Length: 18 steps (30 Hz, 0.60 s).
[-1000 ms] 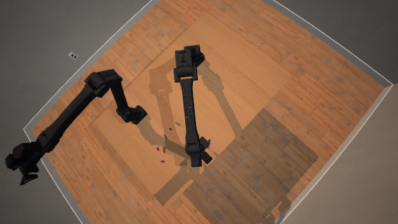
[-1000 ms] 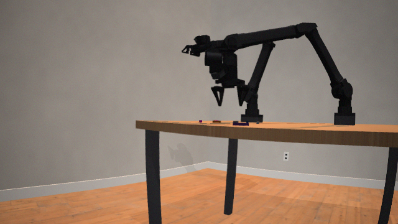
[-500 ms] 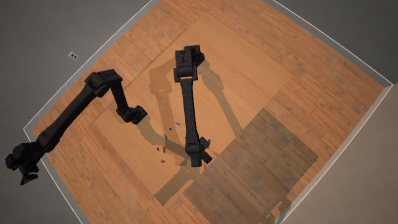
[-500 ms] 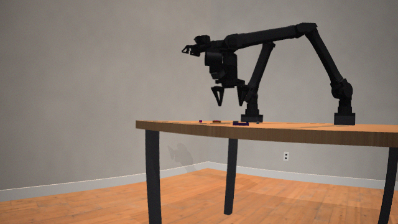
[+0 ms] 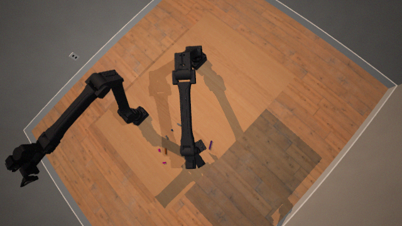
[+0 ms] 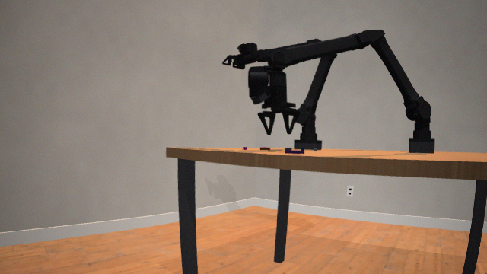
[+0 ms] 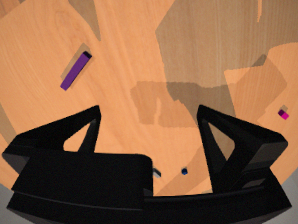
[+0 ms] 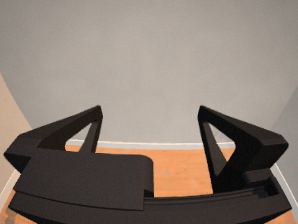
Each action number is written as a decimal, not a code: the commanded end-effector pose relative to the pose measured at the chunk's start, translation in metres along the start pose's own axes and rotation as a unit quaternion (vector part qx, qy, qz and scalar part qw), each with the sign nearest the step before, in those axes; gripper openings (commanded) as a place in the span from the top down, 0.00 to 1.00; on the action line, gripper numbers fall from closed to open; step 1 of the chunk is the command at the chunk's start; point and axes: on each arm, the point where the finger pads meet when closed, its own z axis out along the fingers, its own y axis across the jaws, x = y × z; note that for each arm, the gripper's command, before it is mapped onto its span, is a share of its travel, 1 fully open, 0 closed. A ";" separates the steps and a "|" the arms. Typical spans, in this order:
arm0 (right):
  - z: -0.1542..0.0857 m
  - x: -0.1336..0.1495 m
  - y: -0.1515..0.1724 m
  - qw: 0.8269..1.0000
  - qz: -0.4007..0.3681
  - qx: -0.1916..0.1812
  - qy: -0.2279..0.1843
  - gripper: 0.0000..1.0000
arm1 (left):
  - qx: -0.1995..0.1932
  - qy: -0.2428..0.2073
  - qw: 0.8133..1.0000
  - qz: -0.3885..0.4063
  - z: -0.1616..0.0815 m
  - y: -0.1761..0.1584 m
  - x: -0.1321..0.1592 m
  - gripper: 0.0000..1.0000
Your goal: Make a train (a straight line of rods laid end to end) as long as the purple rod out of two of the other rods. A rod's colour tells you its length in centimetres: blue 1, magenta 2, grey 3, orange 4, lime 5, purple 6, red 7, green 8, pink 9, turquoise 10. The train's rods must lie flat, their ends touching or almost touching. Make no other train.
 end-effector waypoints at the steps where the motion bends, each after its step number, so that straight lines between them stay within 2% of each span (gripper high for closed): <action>1: -0.009 -0.019 -0.007 1.000 0.004 0.007 -0.023 0.00 | 0.013 -0.023 0.996 0.081 -0.025 -0.035 -0.011 0.00; 8: -0.009 -0.019 -0.007 1.000 0.004 0.007 -0.023 0.00 | 0.011 -0.024 0.983 0.181 -0.025 -0.064 0.003 0.00; 15: -0.009 -0.019 -0.007 1.000 0.004 0.007 -0.023 0.00 | 0.010 -0.025 0.961 0.275 -0.025 -0.091 0.018 0.00; 17: -0.009 -0.019 -0.007 1.000 0.004 0.007 -0.023 0.00 | 0.010 -0.025 0.961 0.275 -0.025 -0.091 0.018 0.00; 18: -0.009 -0.019 -0.007 1.000 0.004 0.007 -0.023 0.00 | 0.012 -0.031 0.951 0.308 -0.034 -0.101 0.022 0.00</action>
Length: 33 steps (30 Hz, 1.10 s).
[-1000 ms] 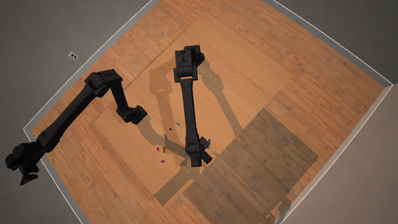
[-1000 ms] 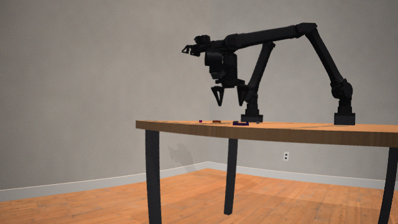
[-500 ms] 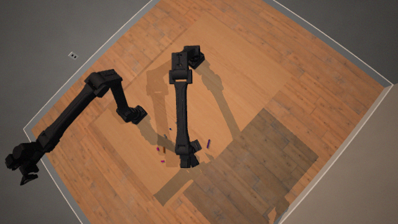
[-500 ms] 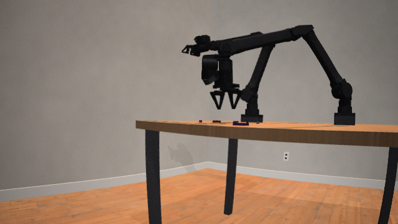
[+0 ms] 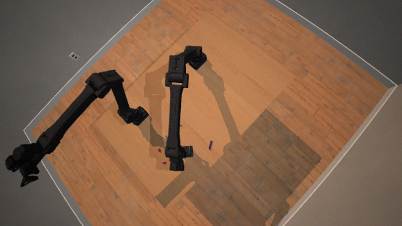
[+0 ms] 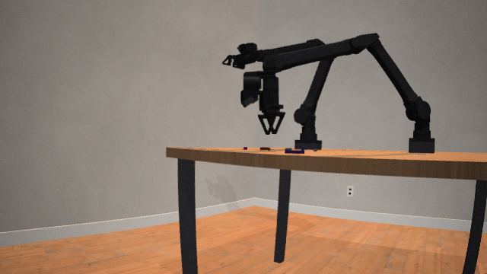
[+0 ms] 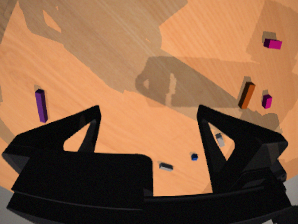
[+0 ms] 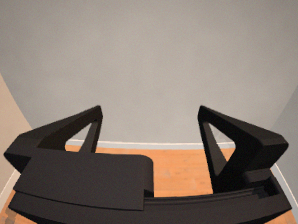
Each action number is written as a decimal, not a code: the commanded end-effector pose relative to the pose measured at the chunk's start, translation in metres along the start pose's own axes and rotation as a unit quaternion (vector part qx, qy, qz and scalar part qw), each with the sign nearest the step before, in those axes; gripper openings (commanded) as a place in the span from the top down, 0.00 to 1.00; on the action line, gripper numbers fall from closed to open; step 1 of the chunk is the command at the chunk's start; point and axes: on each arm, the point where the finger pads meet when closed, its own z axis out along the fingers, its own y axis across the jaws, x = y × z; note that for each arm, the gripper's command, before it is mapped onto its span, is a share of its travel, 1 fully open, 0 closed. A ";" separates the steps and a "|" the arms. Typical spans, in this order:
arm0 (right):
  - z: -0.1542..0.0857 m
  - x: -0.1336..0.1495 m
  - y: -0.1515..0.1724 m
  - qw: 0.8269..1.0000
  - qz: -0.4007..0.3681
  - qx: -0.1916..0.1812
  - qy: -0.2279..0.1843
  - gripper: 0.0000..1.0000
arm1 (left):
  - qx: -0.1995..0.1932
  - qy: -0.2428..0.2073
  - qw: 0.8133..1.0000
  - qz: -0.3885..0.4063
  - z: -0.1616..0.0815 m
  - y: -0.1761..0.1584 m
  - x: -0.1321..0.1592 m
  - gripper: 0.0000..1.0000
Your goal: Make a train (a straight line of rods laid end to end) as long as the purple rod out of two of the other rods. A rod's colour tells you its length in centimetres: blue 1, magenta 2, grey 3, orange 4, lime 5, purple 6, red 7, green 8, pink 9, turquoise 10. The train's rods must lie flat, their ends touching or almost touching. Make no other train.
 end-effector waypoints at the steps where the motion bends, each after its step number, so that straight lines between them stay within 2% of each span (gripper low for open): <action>1: -0.009 -0.019 -0.007 1.000 0.004 0.007 -0.023 0.00 | 0.003 -0.022 0.996 0.082 -0.024 -0.025 -0.019 0.00; 8: -0.009 -0.019 -0.007 1.000 0.004 0.007 -0.023 0.00 | 0.002 -0.025 0.984 0.174 -0.026 -0.055 -0.017 0.00; 14: -0.009 -0.019 -0.007 1.000 0.004 0.007 -0.023 0.00 | 0.001 -0.023 0.967 0.255 -0.023 -0.082 -0.014 0.00; 16: -0.009 -0.019 -0.007 1.000 0.004 0.007 -0.023 0.00 | 0.001 -0.023 0.967 0.255 -0.023 -0.082 -0.014 0.00; 17: -0.009 -0.019 -0.007 1.000 0.004 0.007 -0.023 0.00 | 0.000 -0.029 0.957 0.289 -0.032 -0.092 -0.013 0.00; 18: -0.009 -0.019 -0.007 1.000 0.004 0.007 -0.023 0.00 | 0.000 -0.023 0.953 0.303 -0.023 -0.097 -0.011 0.00; 24: -0.009 -0.019 -0.007 1.000 0.004 0.007 -0.023 0.00 | -0.001 -0.024 0.925 0.378 -0.025 -0.123 -0.006 0.00; 31: -0.009 -0.019 -0.007 1.000 0.004 0.007 -0.023 0.00 | -0.003 -0.023 0.885 0.465 -0.023 -0.154 0.001 0.00; 33: -0.009 -0.019 -0.007 1.000 0.004 0.007 -0.023 0.00 | -0.003 -0.023 0.885 0.465 -0.023 -0.154 0.001 0.00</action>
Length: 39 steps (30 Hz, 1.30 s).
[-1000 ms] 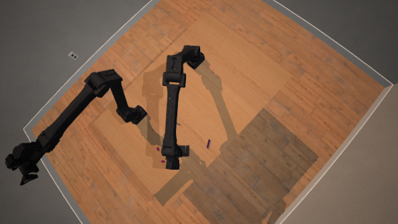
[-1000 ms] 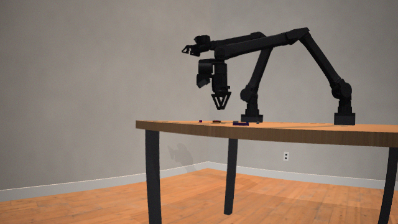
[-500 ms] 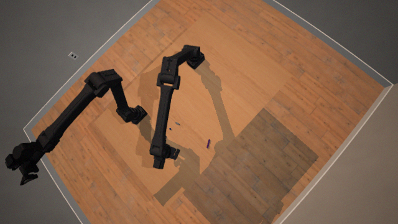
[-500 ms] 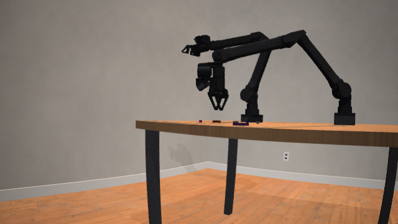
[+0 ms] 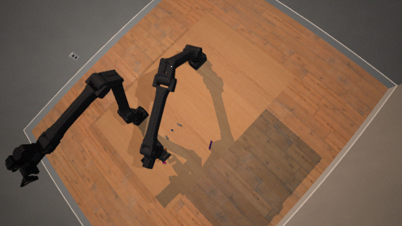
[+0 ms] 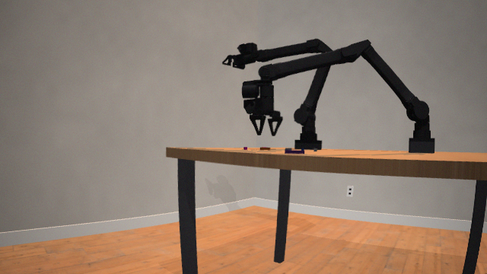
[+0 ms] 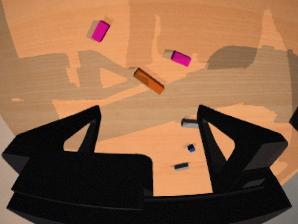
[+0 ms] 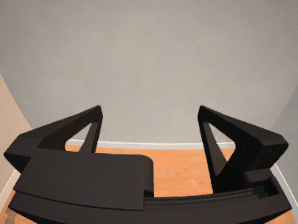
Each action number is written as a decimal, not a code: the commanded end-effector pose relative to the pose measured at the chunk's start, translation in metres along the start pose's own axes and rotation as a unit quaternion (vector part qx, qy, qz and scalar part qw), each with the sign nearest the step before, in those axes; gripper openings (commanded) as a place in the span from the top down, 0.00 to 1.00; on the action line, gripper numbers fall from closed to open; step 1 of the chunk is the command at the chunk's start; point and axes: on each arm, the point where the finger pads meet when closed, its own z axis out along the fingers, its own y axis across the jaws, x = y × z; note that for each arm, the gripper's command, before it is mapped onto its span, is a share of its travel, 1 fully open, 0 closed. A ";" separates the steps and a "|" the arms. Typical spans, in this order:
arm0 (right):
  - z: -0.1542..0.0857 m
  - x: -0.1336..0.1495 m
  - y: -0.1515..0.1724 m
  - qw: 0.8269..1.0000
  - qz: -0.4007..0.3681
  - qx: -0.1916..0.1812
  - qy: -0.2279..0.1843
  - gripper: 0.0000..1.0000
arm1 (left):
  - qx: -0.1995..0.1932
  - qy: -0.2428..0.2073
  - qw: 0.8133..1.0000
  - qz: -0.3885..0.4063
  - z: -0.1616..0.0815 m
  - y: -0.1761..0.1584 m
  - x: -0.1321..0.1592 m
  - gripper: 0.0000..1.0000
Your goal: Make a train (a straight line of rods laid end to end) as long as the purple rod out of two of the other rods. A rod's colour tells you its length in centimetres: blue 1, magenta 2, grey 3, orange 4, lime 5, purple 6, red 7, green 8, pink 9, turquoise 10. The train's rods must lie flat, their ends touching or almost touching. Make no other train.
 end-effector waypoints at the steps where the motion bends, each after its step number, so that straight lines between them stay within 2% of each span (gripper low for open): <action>1: -0.009 -0.019 -0.007 1.000 0.004 0.007 -0.023 0.00 | -0.012 -0.022 0.996 0.082 -0.028 -0.008 -0.030 0.00; 10: -0.009 -0.019 -0.007 1.000 0.004 0.007 -0.023 0.00 | -0.013 -0.019 0.981 0.190 -0.024 -0.039 -0.049 0.00; 13: -0.009 -0.019 -0.007 1.000 0.004 0.007 -0.023 0.00 | -0.020 -0.029 0.981 0.189 -0.042 -0.033 -0.049 0.00; 14: -0.009 -0.019 -0.007 1.000 0.004 0.007 -0.023 0.00 | -0.020 -0.029 0.983 0.182 -0.042 -0.024 -0.045 0.66; 39: -0.009 -0.019 -0.007 1.000 0.004 0.007 -0.023 0.00 | -0.020 -0.029 0.982 0.185 -0.042 -0.028 -0.046 0.66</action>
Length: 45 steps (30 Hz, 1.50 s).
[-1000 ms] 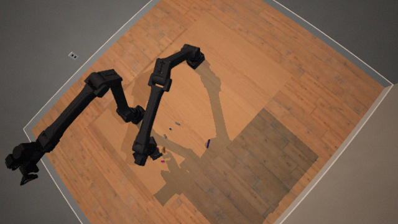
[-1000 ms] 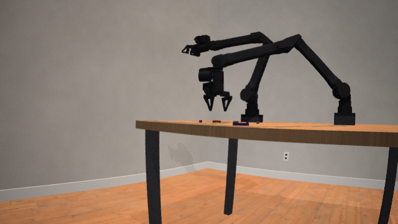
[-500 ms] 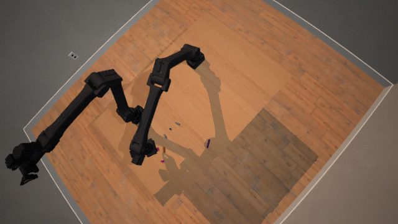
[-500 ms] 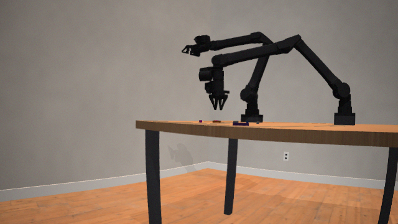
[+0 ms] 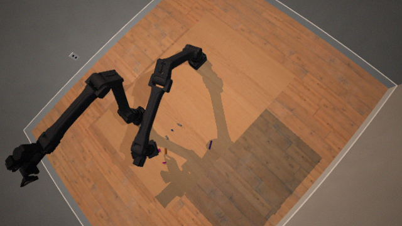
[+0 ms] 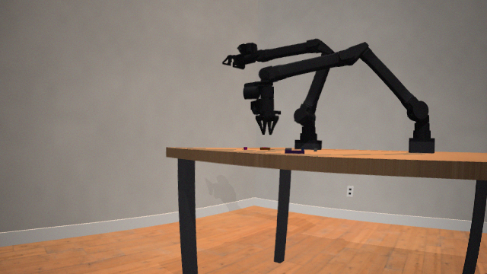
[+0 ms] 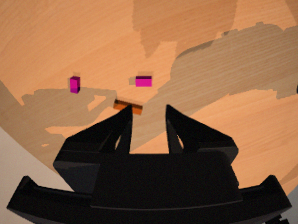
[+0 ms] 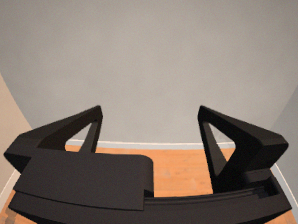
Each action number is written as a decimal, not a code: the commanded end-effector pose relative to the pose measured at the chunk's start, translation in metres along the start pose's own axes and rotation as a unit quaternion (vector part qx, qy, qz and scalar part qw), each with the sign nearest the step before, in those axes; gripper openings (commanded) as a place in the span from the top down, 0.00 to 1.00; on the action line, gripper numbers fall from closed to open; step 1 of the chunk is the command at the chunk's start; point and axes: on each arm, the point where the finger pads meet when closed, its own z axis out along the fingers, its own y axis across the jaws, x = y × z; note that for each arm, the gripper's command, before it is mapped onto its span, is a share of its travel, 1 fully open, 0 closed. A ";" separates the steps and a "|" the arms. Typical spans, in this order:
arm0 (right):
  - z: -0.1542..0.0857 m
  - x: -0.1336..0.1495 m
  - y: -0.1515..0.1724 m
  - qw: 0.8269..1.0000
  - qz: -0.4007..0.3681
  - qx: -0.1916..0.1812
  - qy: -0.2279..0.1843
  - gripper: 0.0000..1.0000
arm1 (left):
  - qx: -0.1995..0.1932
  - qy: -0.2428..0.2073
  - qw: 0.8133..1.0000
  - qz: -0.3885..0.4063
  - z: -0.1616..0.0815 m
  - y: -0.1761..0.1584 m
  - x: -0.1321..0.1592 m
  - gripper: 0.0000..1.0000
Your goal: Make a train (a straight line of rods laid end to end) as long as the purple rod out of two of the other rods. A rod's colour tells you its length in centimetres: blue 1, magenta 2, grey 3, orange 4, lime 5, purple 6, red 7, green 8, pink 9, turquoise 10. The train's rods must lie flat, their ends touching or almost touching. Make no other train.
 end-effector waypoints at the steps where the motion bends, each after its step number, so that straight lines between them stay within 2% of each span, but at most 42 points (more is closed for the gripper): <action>1: -0.009 -0.019 -0.007 1.000 0.004 0.007 -0.023 0.00 | -0.025 -0.026 0.999 0.004 -0.037 0.019 -0.012 0.66; 14: -0.009 -0.019 -0.007 1.000 0.004 0.007 -0.023 0.00 | -0.024 -0.025 0.999 0.004 -0.036 0.019 -0.012 0.66; 23: -0.009 -0.019 -0.007 1.000 0.004 0.007 -0.023 0.00 | -0.021 -0.022 1.000 0.004 -0.019 0.020 -0.012 0.66; 30: -0.009 -0.019 -0.007 1.000 0.004 0.007 -0.023 0.00 | -0.026 -0.027 0.999 0.004 -0.022 0.021 -0.014 0.66; 32: -0.009 -0.019 -0.007 1.000 0.004 0.007 -0.023 0.00 | -0.024 -0.025 0.999 0.004 -0.008 0.022 -0.015 0.66; 38: -0.009 -0.019 -0.007 1.000 0.004 0.007 -0.023 0.00 | -0.022 -0.023 1.000 0.003 -0.005 0.018 -0.010 0.66; 42: -0.009 -0.019 -0.007 1.000 0.004 0.007 -0.023 0.00 | -0.004 -0.005 1.000 0.003 0.027 0.010 -0.001 0.66; 45: -0.009 -0.019 -0.007 1.000 0.004 0.007 -0.023 0.00 | -0.003 -0.004 1.000 0.003 0.032 0.010 -0.001 0.66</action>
